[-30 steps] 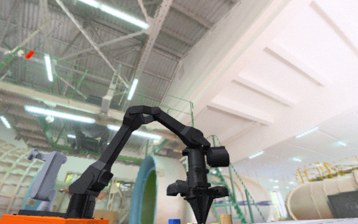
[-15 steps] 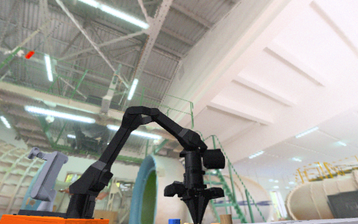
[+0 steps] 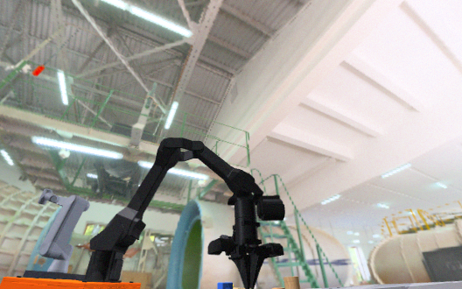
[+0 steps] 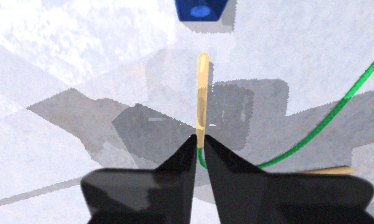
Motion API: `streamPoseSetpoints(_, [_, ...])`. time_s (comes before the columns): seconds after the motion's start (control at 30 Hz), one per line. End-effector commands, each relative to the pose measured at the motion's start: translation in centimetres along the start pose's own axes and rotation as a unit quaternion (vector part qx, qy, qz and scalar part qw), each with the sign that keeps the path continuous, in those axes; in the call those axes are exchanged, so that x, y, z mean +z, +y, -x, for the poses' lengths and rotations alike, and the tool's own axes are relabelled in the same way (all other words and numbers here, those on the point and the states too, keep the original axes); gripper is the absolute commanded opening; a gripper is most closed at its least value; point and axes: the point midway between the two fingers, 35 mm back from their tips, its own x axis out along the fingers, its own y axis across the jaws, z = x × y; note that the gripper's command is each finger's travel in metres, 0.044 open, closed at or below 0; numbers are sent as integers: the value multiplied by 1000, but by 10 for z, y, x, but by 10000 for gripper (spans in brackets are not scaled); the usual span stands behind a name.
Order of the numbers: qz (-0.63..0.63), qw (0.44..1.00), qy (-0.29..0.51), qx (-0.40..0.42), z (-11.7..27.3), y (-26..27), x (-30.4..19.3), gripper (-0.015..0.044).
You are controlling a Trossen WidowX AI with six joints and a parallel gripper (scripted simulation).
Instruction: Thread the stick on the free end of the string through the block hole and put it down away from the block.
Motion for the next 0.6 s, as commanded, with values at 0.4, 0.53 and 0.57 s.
streamPoseSetpoints(0.4, [-2,1000,4,0,0,3,21,0])
streamPoseSetpoints(0.53, [-2,1000,4,0,0,4,25,0])
streamPoseSetpoints(0.57, [-2,1000,5,0,0,4,26,0])
